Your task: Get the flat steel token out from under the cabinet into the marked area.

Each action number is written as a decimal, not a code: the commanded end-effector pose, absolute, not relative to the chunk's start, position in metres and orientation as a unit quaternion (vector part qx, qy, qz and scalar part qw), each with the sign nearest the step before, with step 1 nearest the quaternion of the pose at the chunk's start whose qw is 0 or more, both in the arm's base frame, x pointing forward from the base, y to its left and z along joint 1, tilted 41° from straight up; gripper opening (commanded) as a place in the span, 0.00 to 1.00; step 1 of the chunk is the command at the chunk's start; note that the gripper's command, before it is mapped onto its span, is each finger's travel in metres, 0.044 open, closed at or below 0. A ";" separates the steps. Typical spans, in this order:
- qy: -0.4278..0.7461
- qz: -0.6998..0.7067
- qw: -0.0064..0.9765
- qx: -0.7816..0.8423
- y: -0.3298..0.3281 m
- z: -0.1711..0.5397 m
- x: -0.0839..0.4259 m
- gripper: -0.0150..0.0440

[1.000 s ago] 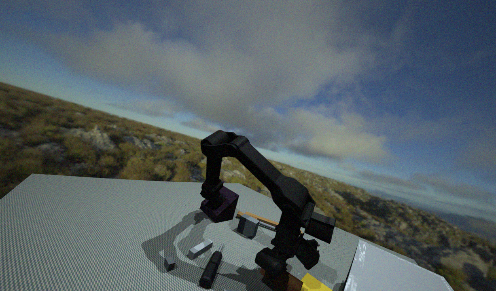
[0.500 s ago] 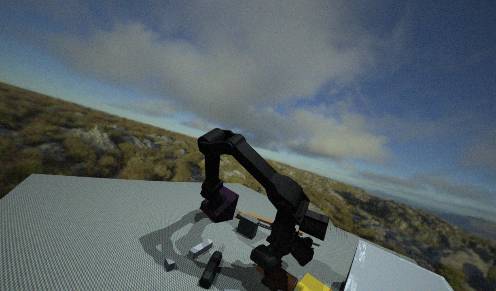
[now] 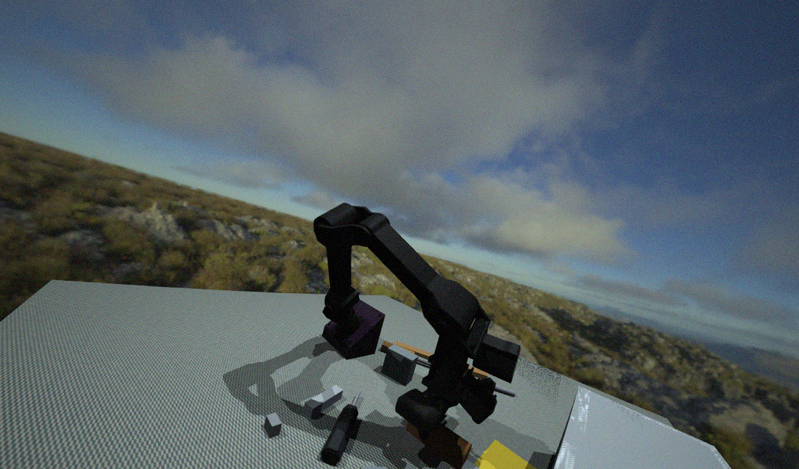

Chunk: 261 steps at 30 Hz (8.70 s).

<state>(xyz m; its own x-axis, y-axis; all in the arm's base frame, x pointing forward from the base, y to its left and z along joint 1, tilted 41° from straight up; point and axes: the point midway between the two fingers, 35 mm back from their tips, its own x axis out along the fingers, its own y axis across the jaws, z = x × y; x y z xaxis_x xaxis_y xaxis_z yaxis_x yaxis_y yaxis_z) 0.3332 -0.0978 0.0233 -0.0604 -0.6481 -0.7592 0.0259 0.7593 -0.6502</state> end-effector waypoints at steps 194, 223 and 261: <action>0.695 -0.221 0.631 -0.265 -0.133 0.063 0.218 0.59; 0.695 -0.223 0.630 -0.264 -0.133 0.062 0.227 0.25; 0.694 -0.227 0.631 -0.262 -0.132 0.059 0.272 0.25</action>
<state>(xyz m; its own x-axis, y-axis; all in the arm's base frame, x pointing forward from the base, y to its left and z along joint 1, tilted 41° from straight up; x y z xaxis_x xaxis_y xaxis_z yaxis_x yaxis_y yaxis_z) 0.2659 -0.1315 0.0593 -0.0670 -0.6483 -0.7585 -0.0837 0.7611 -0.6432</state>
